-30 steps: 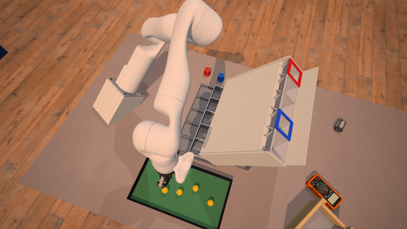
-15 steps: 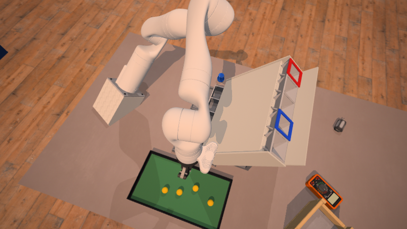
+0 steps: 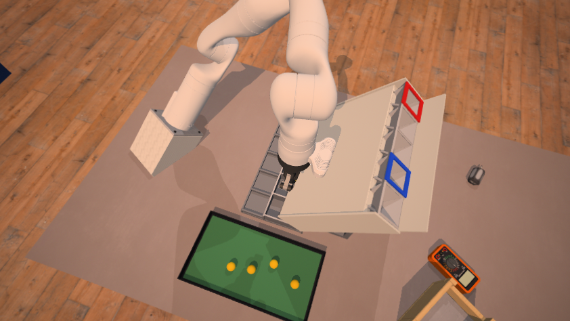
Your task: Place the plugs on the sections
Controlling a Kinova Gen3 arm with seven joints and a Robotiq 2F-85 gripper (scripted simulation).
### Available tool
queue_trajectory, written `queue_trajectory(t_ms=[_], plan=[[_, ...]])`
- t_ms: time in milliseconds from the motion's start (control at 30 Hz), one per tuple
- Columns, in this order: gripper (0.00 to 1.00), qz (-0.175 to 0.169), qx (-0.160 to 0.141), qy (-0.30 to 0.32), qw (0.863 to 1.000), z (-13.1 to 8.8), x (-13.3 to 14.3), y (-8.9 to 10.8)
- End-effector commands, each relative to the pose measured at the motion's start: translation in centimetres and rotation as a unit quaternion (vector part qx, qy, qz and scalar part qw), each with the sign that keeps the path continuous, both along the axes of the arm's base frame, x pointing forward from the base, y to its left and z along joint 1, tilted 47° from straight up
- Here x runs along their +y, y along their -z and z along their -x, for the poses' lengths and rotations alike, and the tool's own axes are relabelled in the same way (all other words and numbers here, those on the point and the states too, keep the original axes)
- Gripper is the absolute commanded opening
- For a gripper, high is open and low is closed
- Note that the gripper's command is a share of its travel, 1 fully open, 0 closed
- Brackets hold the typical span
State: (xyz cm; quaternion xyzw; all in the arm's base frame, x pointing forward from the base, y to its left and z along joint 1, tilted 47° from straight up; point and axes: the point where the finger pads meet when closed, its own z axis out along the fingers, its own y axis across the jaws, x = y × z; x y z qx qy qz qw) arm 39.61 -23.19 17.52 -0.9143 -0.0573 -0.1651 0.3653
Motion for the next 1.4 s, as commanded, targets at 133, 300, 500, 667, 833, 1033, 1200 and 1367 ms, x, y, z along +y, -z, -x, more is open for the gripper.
queue_trajectory(t_ms=[133, 300, 500, 667, 833, 1033, 1200, 1367], plan=[[0.00, -0.002, 0.002, 0.001, 1.000, 0.8, 3.1, -7.5], [0.00, -0.002, 0.002, 0.001, 1.000, 0.8, 3.1, -7.5], [0.00, -0.002, 0.003, 0.001, 1.000, 1.7, 6.8, -15.4], [0.00, -0.002, 0.003, 0.001, 1.000, 2.4, 9.1, -20.6], [0.00, -0.002, 0.003, 0.001, 1.000, 2.4, 9.1, -20.6], [0.00, -0.004, 0.003, 0.000, 1.000, 3.3, 12.4, -27.9], [0.00, -0.004, 0.003, 0.000, 1.000, 3.4, 13.0, -29.3], [0.00, -0.004, 0.003, 0.000, 1.000, 3.4, 13.0, -29.3]])
